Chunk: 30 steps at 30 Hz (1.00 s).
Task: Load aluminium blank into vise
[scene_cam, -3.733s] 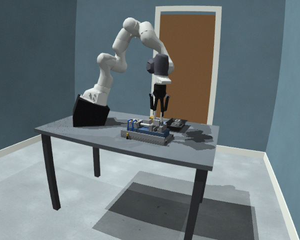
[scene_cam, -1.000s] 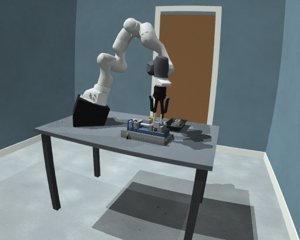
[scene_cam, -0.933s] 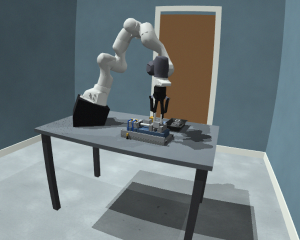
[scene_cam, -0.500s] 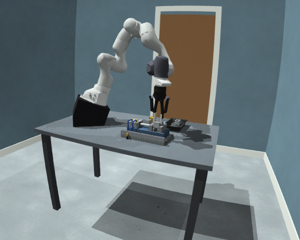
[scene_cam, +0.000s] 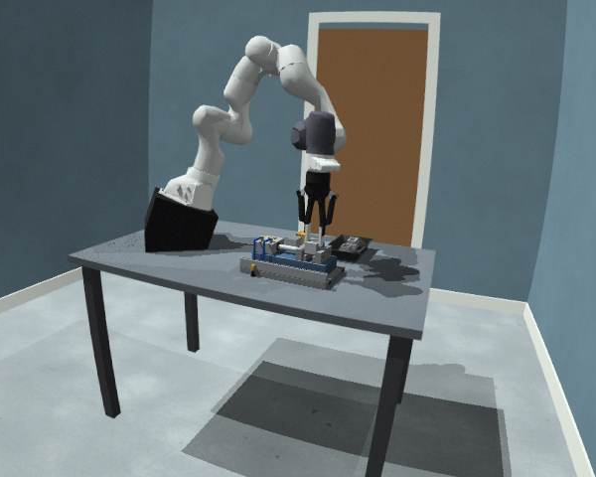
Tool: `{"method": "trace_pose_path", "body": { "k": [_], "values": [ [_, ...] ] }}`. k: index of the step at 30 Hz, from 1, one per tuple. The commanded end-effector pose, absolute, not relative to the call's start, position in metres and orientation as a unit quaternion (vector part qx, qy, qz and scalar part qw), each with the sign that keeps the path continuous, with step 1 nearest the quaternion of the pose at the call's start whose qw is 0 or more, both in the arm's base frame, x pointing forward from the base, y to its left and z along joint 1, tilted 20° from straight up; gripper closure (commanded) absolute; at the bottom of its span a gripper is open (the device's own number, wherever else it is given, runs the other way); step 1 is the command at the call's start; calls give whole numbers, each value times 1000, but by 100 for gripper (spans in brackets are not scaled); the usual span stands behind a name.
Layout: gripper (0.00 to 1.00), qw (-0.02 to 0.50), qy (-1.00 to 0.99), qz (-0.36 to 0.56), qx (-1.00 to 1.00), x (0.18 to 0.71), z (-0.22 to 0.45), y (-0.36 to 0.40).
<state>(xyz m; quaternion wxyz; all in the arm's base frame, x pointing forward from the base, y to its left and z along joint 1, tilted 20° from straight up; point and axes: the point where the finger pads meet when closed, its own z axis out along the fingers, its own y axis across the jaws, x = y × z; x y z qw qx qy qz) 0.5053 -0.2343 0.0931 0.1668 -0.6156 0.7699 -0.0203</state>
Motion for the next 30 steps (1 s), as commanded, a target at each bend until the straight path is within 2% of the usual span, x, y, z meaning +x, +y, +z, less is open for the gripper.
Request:
{"method": "trace_pose_path", "body": {
  "k": [1, 30],
  "values": [
    [100, 168, 769, -24, -616, 508, 96, -235],
    [100, 168, 769, -24, -616, 511, 97, -232]
  ]
}}
